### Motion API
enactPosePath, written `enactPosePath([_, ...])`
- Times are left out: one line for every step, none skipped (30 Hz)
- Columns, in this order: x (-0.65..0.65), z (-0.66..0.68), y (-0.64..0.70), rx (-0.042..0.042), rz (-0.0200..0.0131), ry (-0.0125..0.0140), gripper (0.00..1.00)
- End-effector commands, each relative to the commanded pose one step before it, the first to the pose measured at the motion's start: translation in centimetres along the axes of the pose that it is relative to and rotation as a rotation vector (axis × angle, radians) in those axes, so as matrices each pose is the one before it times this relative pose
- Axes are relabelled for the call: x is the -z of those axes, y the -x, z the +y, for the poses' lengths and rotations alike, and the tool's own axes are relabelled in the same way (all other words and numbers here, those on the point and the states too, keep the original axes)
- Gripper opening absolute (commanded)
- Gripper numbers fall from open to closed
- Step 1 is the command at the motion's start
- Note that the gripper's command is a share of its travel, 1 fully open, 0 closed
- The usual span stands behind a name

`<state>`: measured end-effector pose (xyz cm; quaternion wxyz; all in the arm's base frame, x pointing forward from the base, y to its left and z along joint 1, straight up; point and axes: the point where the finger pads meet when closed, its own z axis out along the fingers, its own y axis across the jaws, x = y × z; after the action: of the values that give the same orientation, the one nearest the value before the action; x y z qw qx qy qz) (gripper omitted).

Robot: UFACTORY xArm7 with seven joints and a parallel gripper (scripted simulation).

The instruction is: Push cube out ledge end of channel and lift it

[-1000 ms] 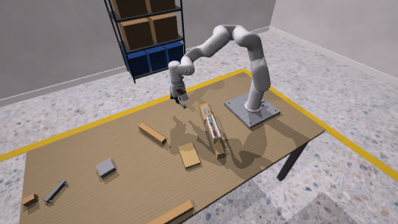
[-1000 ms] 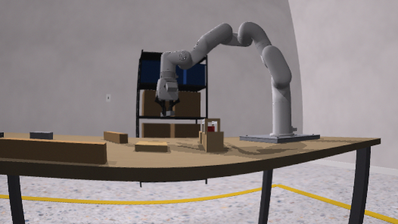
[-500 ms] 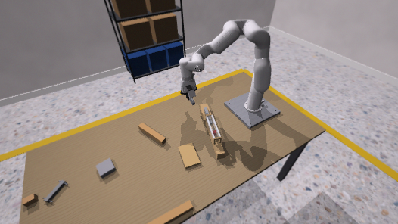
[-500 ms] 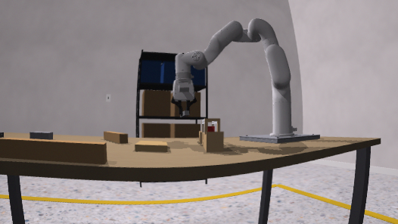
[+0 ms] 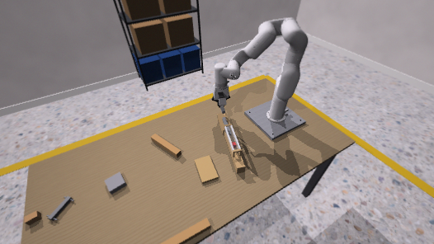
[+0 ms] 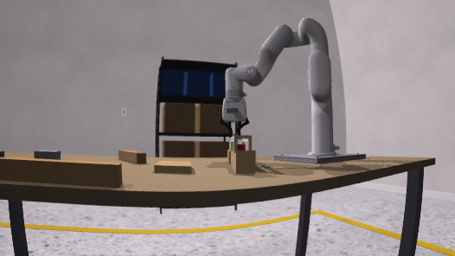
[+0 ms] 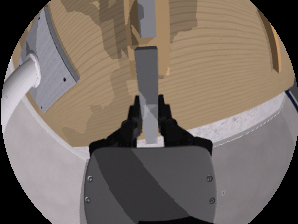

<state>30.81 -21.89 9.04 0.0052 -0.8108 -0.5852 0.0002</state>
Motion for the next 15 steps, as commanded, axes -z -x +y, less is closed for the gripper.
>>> enactPosePath([-1.686,0.081,0.137,-0.00112,-0.00222,0.00802,0.0])
enactPosePath([-0.023,-0.001,0.0,0.0,0.0,0.0,0.0])
enactPosePath([-0.003,0.0,0.0,0.0,0.0,0.0,0.0])
enactPosePath([0.0,0.0,0.0,0.0,0.0,0.0,0.0])
enactPosePath([0.0,0.0,0.0,0.0,0.0,0.0,0.0])
enactPosePath([-0.021,0.0,0.0,0.0,0.0,0.0,0.0])
enactPosePath([-0.052,0.0,0.0,0.0,-0.00001,0.0,0.0])
enactPosePath([-0.089,0.0,0.0,0.0,-0.00001,0.0,0.0])
enactPosePath([-0.128,0.0,0.0,0.0,0.0,0.0,0.0])
enactPosePath([-0.166,0.0,0.0,0.0,0.00001,0.0,0.0])
enactPosePath([-0.199,0.0,0.001,0.0,-0.00001,0.0,0.0])
enactPosePath([-0.224,0.0,0.0,0.0,0.00001,0.0,0.0])
enactPosePath([-0.24,0.0,0.0,0.0,-0.00001,0.0,0.0])
enactPosePath([-0.246,0.0,0.0,0.0,0.0,0.0,0.0])
enactPosePath([-0.241,0.0,0.0,0.0,0.00001,0.0,0.0])
